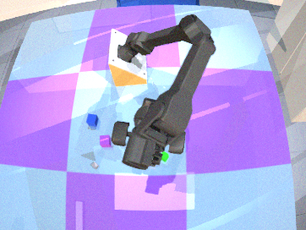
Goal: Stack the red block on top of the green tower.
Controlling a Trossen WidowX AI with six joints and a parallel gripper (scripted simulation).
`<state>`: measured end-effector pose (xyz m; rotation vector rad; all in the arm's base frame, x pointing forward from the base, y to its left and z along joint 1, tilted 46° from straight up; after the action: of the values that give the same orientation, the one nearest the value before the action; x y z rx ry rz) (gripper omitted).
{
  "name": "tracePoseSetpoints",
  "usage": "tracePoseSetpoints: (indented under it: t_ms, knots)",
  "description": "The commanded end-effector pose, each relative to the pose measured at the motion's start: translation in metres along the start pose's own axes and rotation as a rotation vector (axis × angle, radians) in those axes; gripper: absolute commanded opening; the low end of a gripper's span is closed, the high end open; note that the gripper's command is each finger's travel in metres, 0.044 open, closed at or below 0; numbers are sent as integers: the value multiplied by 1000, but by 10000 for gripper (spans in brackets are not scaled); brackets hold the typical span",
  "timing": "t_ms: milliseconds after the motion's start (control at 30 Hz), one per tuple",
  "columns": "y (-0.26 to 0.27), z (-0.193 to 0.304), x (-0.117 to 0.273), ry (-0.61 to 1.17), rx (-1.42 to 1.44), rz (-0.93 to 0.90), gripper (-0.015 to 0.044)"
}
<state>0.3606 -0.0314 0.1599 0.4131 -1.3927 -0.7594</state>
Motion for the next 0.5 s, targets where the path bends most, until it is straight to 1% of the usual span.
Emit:
tracePoseSetpoints:
  t_ms: [0, 67, 200, 467]
  knots:
    - [29, 2, 0, 4, -3, -25, 0]
    - [40, 3, -1, 10, -6, -34, 0]
    - [41, 3, -4, 11, -7, -35, 0]
    - [42, 5, -38, 11, -6, -36, 0]
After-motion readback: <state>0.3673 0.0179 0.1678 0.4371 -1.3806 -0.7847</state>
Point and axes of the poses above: the point midway between the two fingers, 35 mm back from their tips, its own x axis back along the fingers, its own y axis across the jaws, z = x × y, the point moved 9 cm from there along x, back along the fingers, and after that the axes turned 4 degrees about -x, right-handed, at the moved point
